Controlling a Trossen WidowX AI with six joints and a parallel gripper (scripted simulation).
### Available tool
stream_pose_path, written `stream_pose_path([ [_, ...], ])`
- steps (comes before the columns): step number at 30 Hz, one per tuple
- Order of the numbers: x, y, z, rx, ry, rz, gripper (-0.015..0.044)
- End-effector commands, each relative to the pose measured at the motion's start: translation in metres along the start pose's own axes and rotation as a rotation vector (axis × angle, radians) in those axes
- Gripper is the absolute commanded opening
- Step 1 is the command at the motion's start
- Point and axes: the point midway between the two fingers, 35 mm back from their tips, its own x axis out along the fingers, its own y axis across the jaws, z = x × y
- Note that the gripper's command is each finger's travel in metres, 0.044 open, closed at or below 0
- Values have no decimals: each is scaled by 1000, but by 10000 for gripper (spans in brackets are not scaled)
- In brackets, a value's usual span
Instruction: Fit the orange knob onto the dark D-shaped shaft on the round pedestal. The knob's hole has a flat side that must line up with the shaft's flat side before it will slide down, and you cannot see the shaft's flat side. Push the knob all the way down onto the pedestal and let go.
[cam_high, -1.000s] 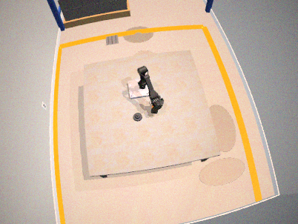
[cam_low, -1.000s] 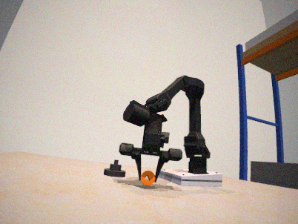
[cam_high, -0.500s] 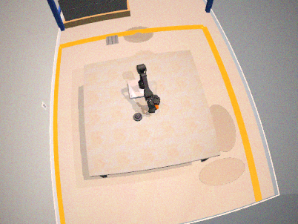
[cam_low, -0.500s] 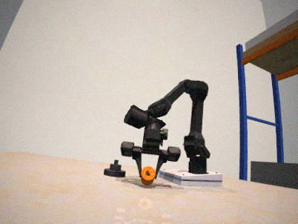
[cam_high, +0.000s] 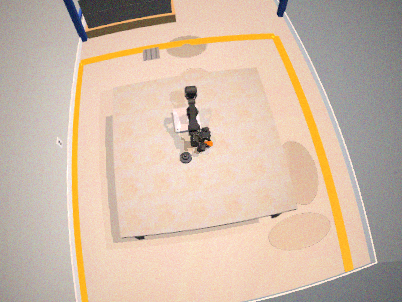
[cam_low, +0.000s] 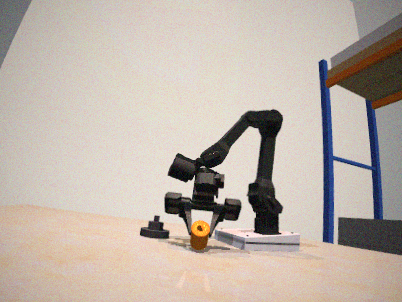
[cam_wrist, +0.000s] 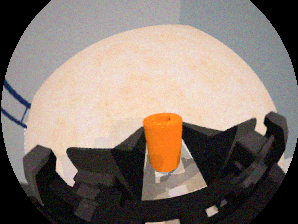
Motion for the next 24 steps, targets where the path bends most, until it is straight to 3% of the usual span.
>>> stream_pose_path([
  [1, -3, 1, -4, -3, -75, 0, 179],
  [24, -15, 2, -26, -4, -450, 5, 179],
])
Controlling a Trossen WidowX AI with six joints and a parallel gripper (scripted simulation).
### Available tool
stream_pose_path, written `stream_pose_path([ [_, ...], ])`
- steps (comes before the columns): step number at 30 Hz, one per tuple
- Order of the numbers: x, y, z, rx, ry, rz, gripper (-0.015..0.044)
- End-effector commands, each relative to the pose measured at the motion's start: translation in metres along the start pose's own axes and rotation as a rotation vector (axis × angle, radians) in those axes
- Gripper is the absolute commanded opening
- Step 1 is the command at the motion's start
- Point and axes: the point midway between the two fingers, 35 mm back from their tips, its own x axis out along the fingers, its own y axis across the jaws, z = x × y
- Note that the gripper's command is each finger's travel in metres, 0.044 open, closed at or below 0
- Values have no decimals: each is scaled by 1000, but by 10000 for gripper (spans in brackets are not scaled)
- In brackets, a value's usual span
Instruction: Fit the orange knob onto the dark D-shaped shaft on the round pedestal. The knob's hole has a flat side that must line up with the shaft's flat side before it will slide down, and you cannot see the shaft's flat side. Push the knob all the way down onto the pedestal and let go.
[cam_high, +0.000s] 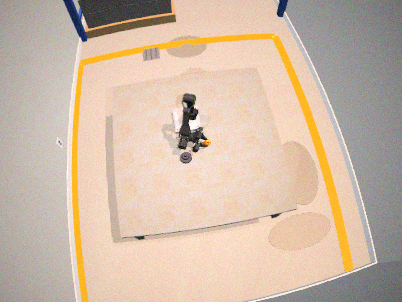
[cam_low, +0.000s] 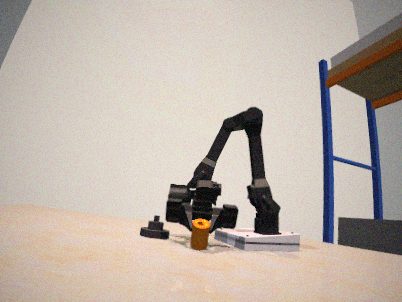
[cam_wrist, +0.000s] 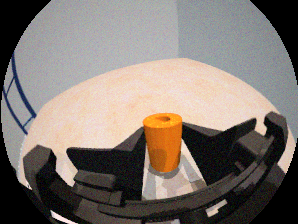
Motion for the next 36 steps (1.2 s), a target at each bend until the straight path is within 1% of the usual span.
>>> stream_pose_path([
  [1, -3, 0, -3, 2, -65, -2, 179],
  [3, -5, 0, -5, 1, -99, -2, 179],
  [7, -5, 0, -3, 2, -45, -4, 179],
  [15, -10, 0, -5, 2, -38, -4, 179],
  [18, -8, 1, -4, 6, -42, -2, 258],
  [19, -8, 1, -4, 6, -42, -2, 260],
  [36, -8, 1, -4, 6, -42, -2, 260],
])
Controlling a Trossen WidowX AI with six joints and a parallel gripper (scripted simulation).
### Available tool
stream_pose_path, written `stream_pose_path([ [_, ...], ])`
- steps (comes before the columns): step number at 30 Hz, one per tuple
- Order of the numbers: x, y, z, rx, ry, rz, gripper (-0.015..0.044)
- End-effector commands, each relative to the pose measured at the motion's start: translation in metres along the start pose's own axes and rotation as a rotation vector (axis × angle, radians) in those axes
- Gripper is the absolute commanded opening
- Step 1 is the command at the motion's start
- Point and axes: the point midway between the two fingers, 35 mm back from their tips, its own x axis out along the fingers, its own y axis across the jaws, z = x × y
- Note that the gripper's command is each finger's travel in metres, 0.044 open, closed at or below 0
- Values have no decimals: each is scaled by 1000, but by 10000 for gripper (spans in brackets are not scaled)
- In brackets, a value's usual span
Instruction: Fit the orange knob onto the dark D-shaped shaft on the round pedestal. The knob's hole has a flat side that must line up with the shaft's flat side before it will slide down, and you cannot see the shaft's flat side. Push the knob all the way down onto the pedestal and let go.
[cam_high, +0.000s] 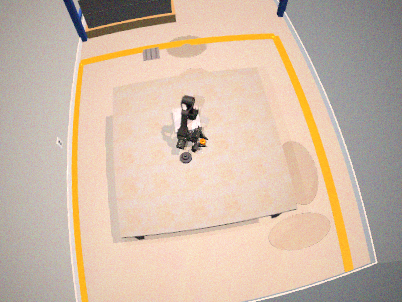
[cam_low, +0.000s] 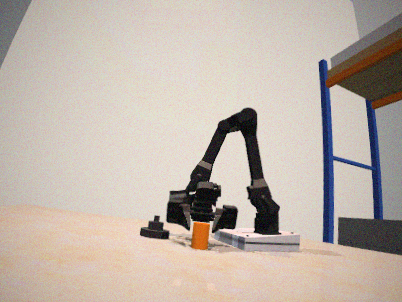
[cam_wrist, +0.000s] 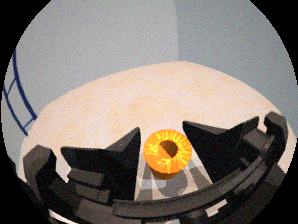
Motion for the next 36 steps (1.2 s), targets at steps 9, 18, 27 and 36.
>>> stream_pose_path([
  [9, 0, 0, 0, 1, 0, -1, 339],
  [18, 0, 0, 0, 1, 0, -1, 440],
  [27, -30, -2, 65, -1, 0, -1, 440],
  [36, -33, 1, 73, 2, 13, 9, 440],
])
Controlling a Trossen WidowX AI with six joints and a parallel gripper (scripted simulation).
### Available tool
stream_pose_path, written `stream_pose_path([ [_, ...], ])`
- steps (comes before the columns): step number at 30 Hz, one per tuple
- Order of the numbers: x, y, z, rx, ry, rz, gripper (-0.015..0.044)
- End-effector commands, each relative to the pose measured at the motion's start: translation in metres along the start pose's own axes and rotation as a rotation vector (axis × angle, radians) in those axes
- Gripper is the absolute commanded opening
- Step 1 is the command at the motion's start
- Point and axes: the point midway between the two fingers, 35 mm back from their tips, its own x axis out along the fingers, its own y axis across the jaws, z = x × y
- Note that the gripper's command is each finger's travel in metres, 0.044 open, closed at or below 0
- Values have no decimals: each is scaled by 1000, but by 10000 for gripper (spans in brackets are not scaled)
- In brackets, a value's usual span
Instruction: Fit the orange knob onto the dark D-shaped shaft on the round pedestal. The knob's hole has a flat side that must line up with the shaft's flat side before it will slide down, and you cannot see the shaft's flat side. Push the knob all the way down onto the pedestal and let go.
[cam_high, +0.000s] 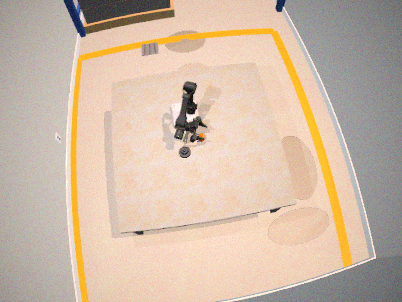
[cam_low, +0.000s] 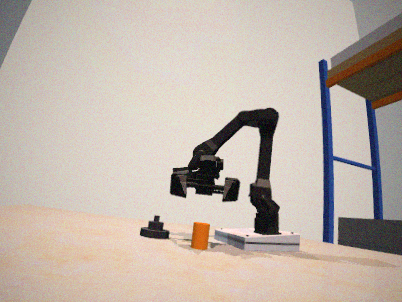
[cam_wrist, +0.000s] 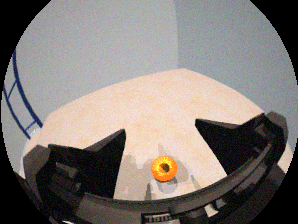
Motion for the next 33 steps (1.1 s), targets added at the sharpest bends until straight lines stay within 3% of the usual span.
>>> stream_pose_path([
  [1, 1, 3, 3, 11, 52, 35, 440],
  [7, 9, 16, -4, 78, 558, 202, 440],
  [14, -10, 4, 19, 10, 1091, 22, 440],
  [29, -13, 1, 24, -3, 1129, -15, 440],
  [33, -13, 1, 24, 205, 1122, -146, 440],
])
